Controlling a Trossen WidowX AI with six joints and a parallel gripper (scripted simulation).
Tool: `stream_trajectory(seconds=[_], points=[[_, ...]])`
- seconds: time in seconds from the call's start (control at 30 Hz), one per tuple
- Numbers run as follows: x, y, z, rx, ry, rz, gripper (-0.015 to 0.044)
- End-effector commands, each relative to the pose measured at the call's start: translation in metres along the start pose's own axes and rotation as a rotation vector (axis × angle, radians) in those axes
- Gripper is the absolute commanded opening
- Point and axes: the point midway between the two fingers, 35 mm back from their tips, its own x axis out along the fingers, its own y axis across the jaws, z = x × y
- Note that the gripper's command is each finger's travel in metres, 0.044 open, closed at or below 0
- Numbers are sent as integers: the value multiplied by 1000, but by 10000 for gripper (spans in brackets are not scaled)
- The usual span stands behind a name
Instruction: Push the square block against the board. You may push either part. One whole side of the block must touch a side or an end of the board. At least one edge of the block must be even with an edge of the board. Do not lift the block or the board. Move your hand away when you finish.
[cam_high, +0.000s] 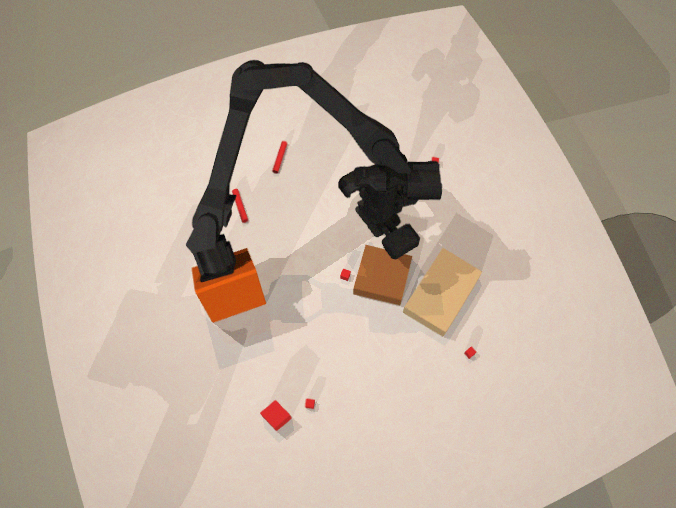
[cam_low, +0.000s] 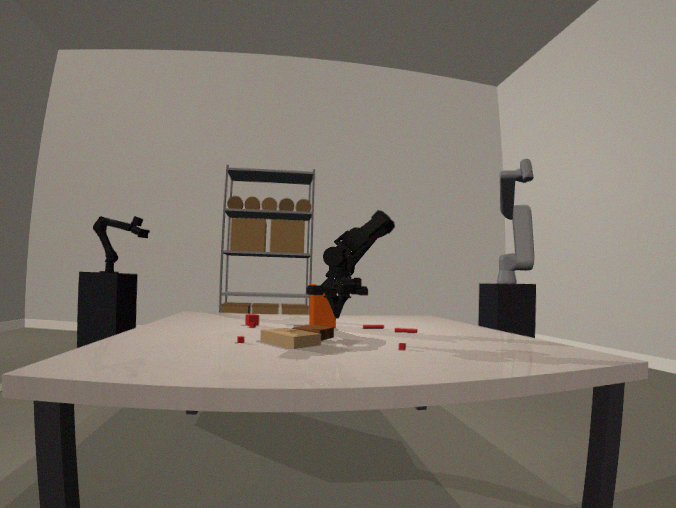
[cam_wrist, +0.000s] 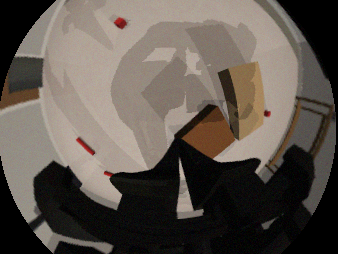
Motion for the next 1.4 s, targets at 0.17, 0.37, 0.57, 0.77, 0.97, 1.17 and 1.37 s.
stream_trajectory(seconds=[0.17,0.37,0.57,0.77,0.97,1.17,1.37], points=[[0,5,-22,333,1,-4,0],[1,7,-34,538,1,-4,0],[2,10,-47,742,1,-3,0],[3,12,-52,826,1,-3,0],[12,11,-52,829,1,-3,0],[58,13,-54,841,3,1,0],[58,12,-53,841,3,1,0]])
